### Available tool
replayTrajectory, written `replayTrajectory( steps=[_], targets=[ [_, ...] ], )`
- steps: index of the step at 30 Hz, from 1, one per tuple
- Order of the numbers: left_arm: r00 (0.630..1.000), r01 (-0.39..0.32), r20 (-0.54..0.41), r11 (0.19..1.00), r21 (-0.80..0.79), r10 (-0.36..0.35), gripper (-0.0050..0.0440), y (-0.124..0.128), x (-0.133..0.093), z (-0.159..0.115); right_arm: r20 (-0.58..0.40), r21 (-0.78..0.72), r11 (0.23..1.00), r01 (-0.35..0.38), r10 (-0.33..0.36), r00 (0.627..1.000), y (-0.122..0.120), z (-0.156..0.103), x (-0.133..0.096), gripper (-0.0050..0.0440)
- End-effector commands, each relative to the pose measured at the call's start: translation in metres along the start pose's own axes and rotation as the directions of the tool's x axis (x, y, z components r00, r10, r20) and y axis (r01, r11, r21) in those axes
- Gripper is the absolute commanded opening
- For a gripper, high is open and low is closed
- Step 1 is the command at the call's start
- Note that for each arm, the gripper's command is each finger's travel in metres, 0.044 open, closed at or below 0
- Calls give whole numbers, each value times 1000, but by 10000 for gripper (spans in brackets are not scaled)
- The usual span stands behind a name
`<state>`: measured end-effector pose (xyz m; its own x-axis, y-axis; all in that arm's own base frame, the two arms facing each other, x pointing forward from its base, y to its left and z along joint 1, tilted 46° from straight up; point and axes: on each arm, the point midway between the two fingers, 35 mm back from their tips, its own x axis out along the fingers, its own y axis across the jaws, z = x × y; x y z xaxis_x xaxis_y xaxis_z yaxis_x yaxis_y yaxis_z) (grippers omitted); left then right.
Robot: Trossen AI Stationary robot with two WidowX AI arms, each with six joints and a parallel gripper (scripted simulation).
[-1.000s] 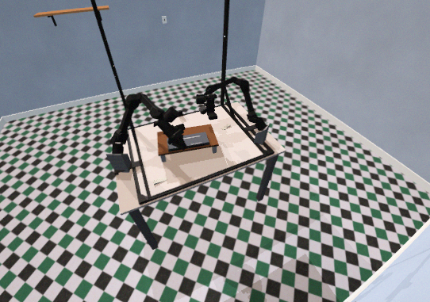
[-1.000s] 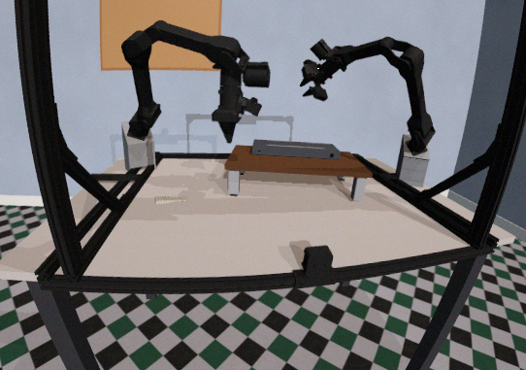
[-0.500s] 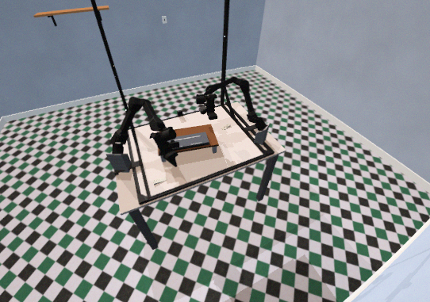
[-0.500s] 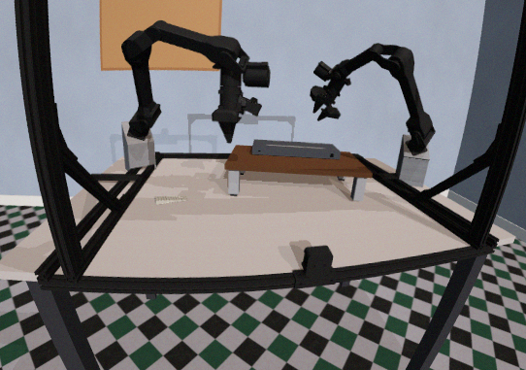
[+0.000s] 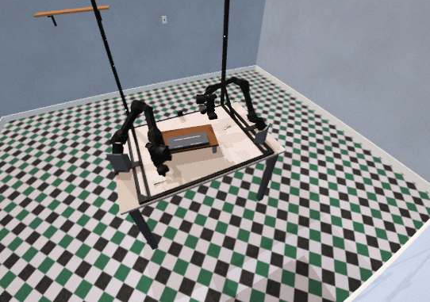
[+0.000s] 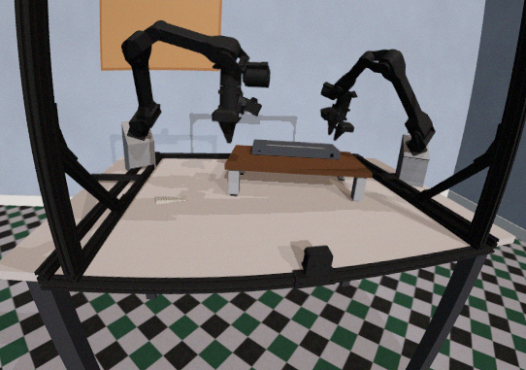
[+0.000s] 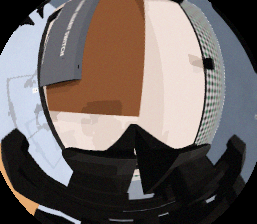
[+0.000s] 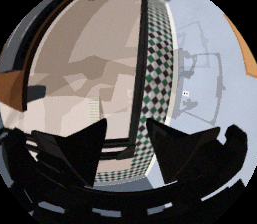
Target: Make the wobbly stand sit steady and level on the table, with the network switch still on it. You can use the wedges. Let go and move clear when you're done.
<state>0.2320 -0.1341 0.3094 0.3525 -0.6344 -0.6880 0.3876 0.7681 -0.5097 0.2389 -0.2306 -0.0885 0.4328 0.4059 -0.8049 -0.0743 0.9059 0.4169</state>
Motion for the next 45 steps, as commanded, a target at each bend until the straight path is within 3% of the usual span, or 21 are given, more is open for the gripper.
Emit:
replayTrajectory(
  steps=[1,5,11,12,45],
  targets=[
    [1000,0,0,1000,0,0,0,0,0,0,-40,50,990,-133,135,990,28,-30,24,241],
    [1000,0,0,1000,0,0,0,0,0,0,-57,96,962,-254,260,964,58,-52,38,241],
    [1000,0,0,1000,0,0,0,0,0,0,-57,96,962,-254,260,964,58,-52,38,241],
    [1000,0,0,1000,0,0,0,0,0,0,-57,96,962,-254,260,964,72,-55,91,241],
    [1000,0,0,1000,0,0,0,0,0,0,-57,96,962,-254,260,964,74,-56,98,241]
  ],
)
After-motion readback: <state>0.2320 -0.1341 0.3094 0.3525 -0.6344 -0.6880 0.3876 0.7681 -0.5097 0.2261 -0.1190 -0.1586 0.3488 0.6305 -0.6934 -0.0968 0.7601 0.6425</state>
